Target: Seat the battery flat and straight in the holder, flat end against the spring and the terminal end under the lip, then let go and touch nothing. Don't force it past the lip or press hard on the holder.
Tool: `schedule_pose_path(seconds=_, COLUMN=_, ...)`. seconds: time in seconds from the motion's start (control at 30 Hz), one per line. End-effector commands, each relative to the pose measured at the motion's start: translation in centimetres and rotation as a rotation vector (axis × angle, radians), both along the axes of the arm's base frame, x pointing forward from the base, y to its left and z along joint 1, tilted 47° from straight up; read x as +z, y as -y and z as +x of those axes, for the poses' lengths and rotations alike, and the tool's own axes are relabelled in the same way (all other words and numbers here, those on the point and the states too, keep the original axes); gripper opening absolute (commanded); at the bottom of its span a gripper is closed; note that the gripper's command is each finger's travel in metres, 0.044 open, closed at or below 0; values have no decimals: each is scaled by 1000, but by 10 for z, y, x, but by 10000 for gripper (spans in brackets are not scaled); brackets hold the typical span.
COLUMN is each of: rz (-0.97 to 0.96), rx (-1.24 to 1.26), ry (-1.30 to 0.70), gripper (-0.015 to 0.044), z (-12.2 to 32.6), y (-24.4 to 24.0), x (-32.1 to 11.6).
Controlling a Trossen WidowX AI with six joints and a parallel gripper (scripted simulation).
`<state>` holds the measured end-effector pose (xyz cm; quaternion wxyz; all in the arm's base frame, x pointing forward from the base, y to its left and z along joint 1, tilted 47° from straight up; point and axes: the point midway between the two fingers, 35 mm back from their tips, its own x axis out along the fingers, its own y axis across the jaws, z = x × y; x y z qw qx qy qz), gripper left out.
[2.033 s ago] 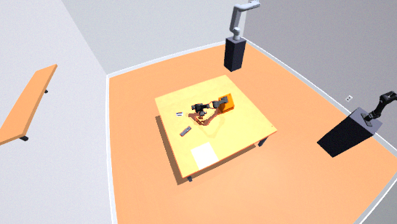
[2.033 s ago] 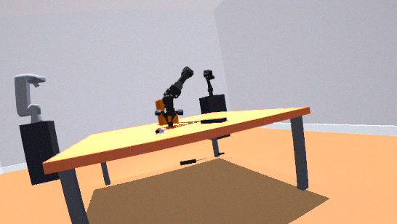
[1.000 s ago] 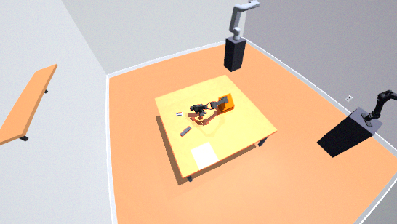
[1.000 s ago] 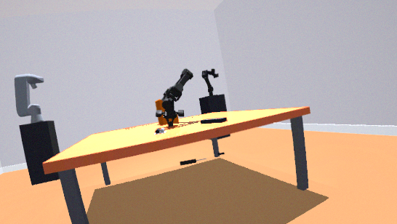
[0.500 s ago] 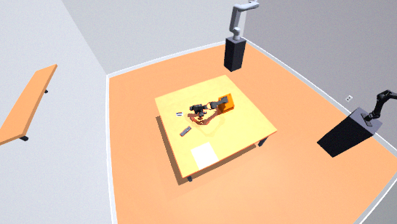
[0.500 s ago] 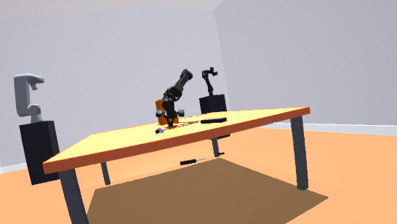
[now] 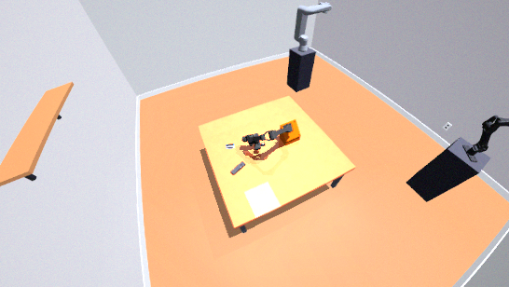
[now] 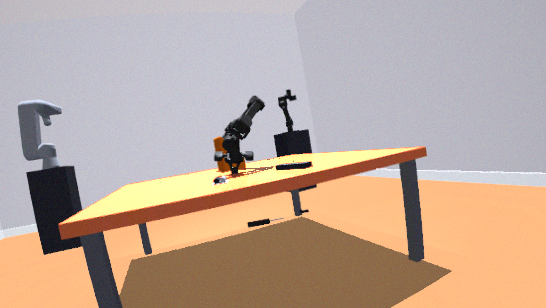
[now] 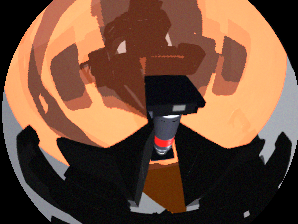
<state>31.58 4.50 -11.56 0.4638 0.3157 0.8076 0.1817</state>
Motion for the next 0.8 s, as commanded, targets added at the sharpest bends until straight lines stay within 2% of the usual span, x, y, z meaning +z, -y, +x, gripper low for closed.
schedule_pose_path(seconds=0.0, rz=0, rx=0, ry=1, gripper=60, z=0, y=1, x=-1)
schedule_pose_path(seconds=0.3, rz=0, rx=0, ry=3, gripper=60, z=0, y=2, x=0)
schedule_pose_path(seconds=0.43, rz=0, rx=0, ry=3, gripper=162, z=0, y=2, x=0)
schedule_pose_path(seconds=0.77, rz=0, rx=-5, ry=1, gripper=162, z=0, y=12, x=11)
